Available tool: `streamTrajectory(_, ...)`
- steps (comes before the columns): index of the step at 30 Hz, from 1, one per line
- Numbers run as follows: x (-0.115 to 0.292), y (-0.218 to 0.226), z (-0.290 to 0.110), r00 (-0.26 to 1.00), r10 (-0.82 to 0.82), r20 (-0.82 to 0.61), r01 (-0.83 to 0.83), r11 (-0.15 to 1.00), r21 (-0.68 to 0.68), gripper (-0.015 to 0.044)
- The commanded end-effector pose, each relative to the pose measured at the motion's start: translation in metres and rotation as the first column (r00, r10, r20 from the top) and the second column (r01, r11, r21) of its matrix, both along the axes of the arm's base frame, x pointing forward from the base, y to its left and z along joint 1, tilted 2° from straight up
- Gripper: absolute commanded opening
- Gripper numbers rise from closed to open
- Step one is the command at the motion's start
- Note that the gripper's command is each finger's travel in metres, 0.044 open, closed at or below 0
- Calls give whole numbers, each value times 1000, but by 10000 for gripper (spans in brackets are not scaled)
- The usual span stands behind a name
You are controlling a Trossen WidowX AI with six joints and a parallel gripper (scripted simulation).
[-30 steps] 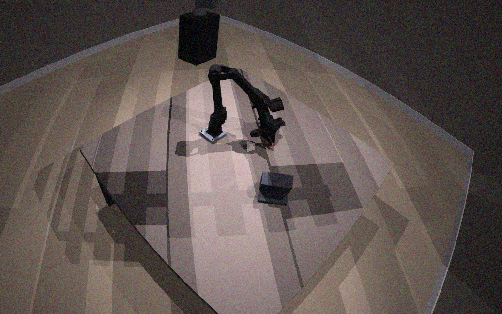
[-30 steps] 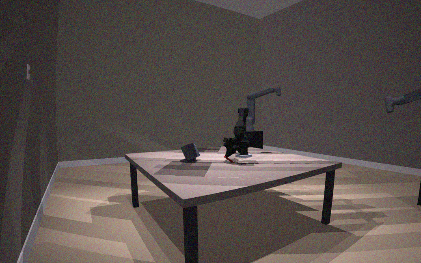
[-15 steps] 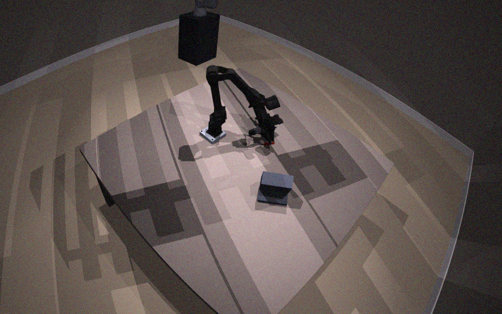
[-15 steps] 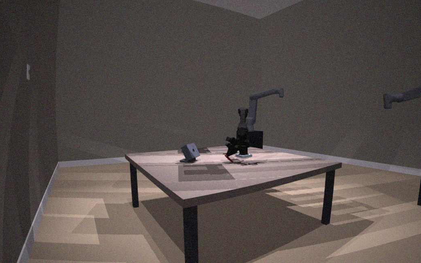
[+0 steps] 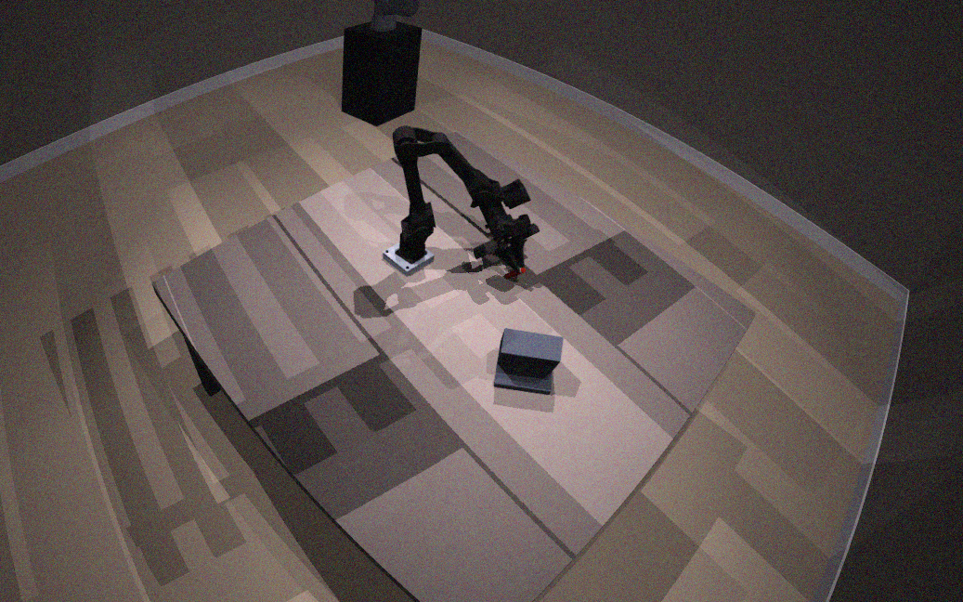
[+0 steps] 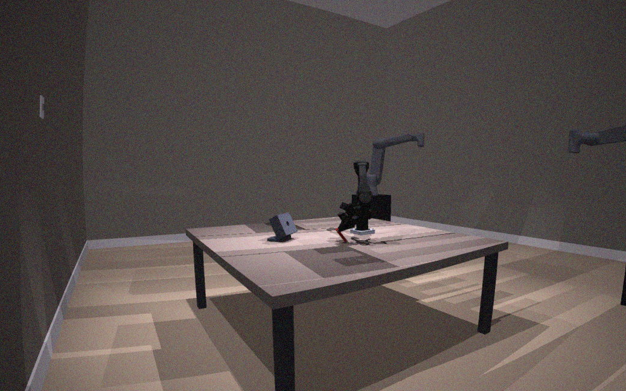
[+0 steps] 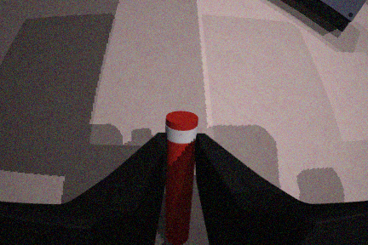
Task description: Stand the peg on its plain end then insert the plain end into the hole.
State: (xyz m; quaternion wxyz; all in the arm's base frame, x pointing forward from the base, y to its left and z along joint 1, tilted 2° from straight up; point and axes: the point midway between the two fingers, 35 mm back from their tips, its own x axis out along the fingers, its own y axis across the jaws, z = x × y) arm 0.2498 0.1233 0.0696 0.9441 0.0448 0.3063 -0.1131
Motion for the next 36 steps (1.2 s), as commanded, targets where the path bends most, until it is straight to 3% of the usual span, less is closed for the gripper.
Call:
streamTrajectory(1,-3,0,0,999,-3,35,3,1000,-7,49)
streamTrajectory(36,-26,6,-2,947,5,321,21,997,-77,49)
